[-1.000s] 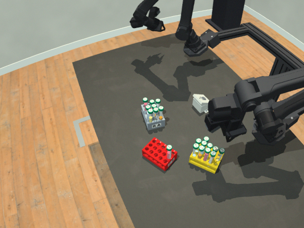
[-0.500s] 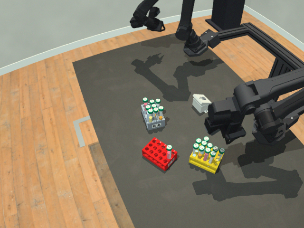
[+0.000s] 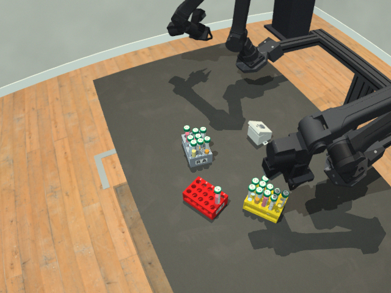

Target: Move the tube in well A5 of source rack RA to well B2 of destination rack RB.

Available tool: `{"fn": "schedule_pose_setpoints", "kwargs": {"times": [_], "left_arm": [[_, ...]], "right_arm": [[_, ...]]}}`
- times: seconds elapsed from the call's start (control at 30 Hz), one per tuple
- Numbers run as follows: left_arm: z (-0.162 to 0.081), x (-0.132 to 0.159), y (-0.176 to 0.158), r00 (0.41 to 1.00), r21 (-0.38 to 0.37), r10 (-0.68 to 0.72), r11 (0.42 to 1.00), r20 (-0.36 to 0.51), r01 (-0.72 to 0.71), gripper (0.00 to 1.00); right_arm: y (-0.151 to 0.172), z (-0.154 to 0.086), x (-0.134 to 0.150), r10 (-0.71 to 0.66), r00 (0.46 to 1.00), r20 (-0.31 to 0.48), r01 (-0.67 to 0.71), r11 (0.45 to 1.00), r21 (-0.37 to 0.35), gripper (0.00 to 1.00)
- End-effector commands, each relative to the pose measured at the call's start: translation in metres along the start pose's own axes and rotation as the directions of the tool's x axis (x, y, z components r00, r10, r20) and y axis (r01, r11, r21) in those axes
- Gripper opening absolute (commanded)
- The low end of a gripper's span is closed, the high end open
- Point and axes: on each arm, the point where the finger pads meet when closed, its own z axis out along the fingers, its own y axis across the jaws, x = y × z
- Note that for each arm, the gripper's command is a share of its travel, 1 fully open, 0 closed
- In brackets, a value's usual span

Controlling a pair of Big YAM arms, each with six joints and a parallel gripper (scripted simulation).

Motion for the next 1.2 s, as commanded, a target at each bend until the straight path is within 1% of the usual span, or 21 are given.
{"fn": "schedule_pose_setpoints", "kwargs": {"times": [0.0, 0.33, 0.57, 0.77, 1.17], "left_arm": [[0.009, 0.0, 0.002, 1.0, -0.002, 0.001, 1.0, -0.002, -0.001, 0.3], [0.027, 0.002, 0.002, 1.0, -0.002, 0.001, 1.0, -0.003, -0.001, 0.3], [0.035, 0.003, 0.002, 1.0, -0.002, 0.001, 1.0, -0.003, -0.001, 0.3], [0.035, 0.002, 0.002, 1.0, -0.002, -0.004, 1.0, 0.008, 0.004, 0.3], [0.039, 0.004, 0.002, 1.0, -0.003, -0.002, 1.0, -0.001, 0.002, 0.3]], "right_arm": [[0.007, -0.005, -0.002, 0.01, 1.0, -0.003, -0.01, 1.0, -0.015, 0.3], [0.007, -0.005, -0.002, 0.01, 1.0, -0.003, -0.01, 1.0, -0.015, 0.3], [0.007, -0.005, -0.002, 0.01, 1.0, -0.003, -0.01, 1.0, -0.015, 0.3], [0.007, -0.005, -0.002, 0.01, 1.0, -0.003, -0.01, 1.0, -0.015, 0.3], [0.007, -0.005, -0.002, 0.01, 1.0, -0.003, -0.01, 1.0, -0.015, 0.3]]}}
